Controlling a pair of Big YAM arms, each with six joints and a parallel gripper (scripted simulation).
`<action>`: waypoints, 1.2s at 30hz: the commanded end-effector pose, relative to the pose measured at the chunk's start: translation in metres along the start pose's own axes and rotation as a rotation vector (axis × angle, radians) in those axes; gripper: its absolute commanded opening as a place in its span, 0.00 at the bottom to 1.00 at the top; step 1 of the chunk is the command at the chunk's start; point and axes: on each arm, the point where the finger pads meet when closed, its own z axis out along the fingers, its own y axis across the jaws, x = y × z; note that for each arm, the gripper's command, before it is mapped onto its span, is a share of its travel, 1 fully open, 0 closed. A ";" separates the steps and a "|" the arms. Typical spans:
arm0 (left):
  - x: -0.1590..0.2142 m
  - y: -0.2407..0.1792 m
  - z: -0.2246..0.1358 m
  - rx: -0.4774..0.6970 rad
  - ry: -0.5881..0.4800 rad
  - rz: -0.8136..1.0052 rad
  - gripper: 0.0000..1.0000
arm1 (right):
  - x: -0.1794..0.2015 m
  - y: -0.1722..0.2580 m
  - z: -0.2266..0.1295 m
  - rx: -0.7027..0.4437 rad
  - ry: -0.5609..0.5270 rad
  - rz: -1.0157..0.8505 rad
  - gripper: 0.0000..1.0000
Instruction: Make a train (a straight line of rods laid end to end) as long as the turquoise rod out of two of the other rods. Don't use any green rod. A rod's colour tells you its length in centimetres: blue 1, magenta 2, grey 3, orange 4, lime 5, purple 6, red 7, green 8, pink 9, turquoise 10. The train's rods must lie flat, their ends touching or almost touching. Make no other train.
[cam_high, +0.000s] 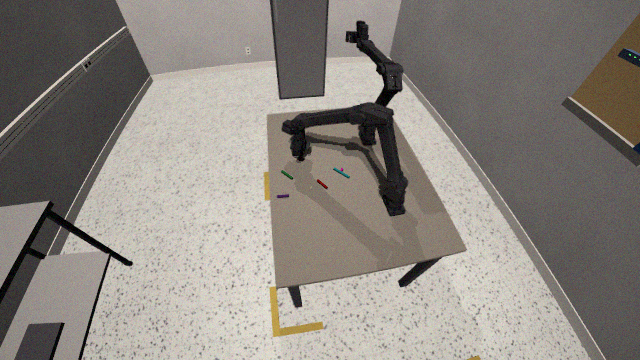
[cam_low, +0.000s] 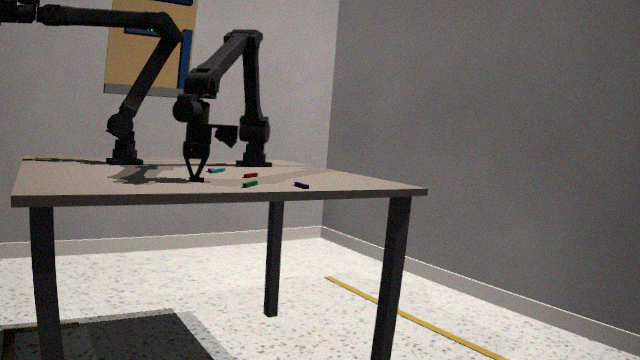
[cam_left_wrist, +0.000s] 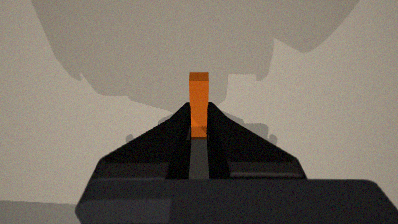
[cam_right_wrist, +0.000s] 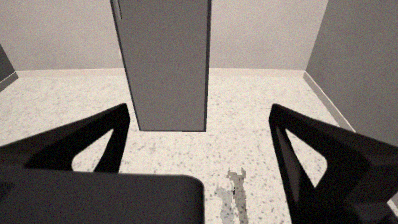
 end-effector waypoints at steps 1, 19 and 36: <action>0.010 -0.011 -0.028 0.051 0.022 0.001 0.04 | -0.038 0.003 0.003 -0.004 -0.057 0.007 1.00; 0.013 -0.017 -0.129 0.085 0.039 0.001 0.04 | -0.038 0.003 0.003 -0.004 -0.057 0.007 1.00; 0.002 -0.002 -0.117 0.037 0.015 0.008 0.04 | -0.038 0.003 0.003 -0.004 -0.057 0.007 1.00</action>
